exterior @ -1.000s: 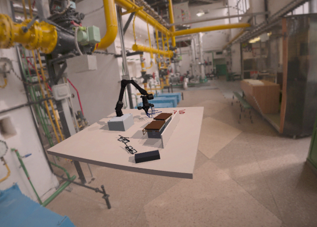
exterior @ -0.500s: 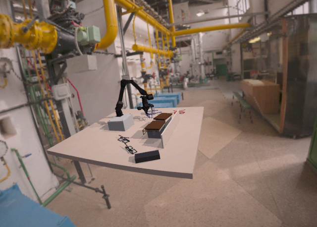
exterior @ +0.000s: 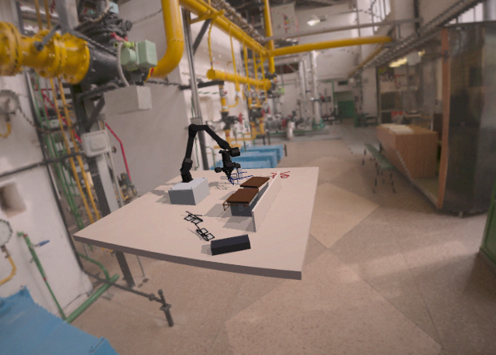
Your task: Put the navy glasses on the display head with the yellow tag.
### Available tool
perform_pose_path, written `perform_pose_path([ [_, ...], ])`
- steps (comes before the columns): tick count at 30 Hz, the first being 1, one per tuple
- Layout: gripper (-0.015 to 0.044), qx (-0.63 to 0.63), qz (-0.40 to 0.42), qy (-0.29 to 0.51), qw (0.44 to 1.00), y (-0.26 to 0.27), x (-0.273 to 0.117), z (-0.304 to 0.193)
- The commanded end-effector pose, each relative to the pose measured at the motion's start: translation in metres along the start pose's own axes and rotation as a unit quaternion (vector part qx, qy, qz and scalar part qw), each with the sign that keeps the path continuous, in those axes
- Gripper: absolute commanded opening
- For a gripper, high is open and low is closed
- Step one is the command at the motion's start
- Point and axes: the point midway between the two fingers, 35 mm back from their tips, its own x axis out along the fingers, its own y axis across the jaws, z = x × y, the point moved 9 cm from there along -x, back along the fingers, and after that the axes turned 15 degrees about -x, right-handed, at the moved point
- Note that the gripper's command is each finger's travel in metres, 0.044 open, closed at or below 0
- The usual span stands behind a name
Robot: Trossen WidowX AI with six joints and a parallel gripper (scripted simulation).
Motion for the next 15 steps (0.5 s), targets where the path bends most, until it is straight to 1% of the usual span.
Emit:
perform_pose_path([
  [1, 0.0, -0.001, 0.002, -0.004, 1.0, -0.0021, -0.0012, 0.0042],
  [15, 0.0, -0.001, 0.001, -0.004, 1.0, -0.005, -0.0012, 0.0108],
])
